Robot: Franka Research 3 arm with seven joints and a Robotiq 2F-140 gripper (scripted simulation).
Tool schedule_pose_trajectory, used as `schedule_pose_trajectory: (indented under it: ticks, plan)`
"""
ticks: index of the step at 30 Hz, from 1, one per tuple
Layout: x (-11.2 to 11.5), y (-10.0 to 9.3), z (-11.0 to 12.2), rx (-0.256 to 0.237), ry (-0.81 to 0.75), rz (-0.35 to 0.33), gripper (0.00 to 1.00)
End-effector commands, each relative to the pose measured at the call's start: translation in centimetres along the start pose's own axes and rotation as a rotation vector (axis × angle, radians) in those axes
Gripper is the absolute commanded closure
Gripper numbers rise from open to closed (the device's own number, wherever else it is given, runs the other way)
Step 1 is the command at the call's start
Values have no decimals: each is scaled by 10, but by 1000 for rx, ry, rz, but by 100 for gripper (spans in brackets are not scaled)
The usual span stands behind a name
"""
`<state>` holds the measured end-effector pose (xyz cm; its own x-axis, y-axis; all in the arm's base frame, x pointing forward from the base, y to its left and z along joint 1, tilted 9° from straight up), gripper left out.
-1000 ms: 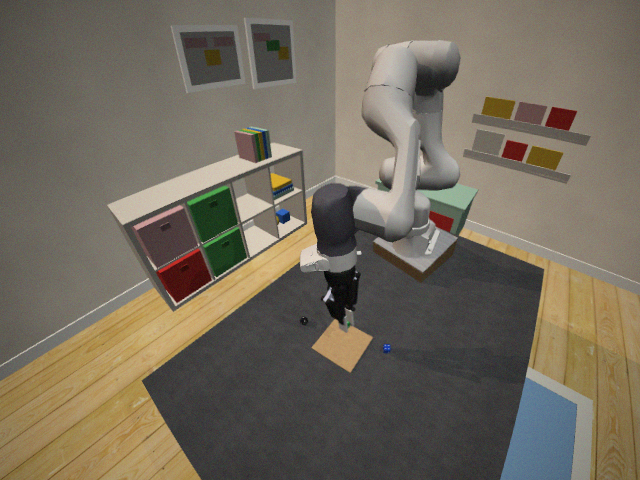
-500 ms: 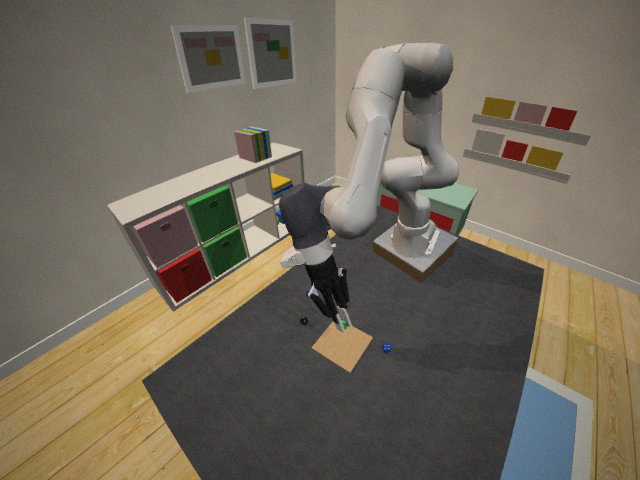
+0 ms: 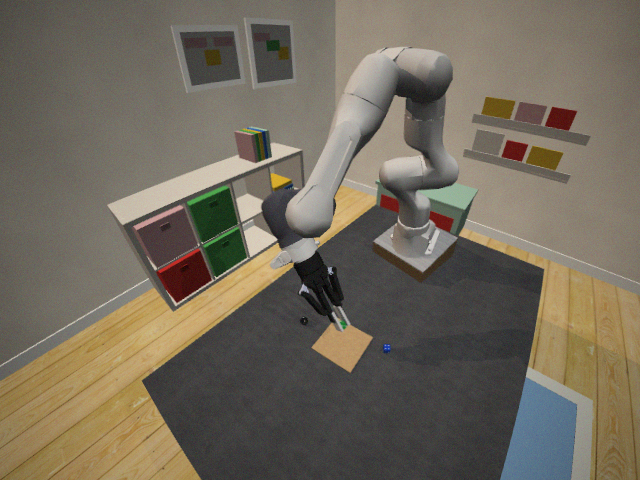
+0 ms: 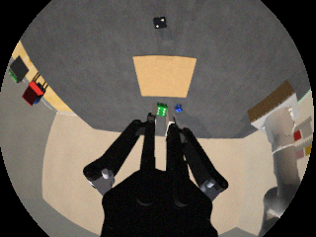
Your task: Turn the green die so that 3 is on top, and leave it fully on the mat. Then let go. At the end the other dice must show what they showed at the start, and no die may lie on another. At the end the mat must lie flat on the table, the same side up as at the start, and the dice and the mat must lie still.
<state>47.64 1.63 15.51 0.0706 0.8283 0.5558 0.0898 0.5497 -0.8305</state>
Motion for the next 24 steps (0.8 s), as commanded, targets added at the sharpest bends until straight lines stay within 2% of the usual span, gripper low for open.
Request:
schedule_pose_trajectory:
  ticks: [1,4,5,11,17,20,22,24]
  plan:
    - [2,7,5,44,-138,-97,91]
    - [2,7,5,45,-138,-103,91]
    - [-2,7,4,55,-137,-162,91]
    - [-6,7,2,68,-137,-240,91]
    - [-14,7,0,90,-135,-369,91]
    - [-15,8,0,93,-135,-384,91]
    - [-18,8,-1,102,-134,-440,91]
    - [-20,8,-1,105,-134,-465,91]
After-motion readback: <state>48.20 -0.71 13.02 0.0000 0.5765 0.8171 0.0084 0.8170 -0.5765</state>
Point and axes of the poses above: the point where the finger pads meet when closed, its own y axis out along the fingers, its own z axis across the jaws, x = y × z, the point moved 4 cm from there along -y, back along the fingers, and after that the axes turned 6 degrees about y, right-handed, at the moved point
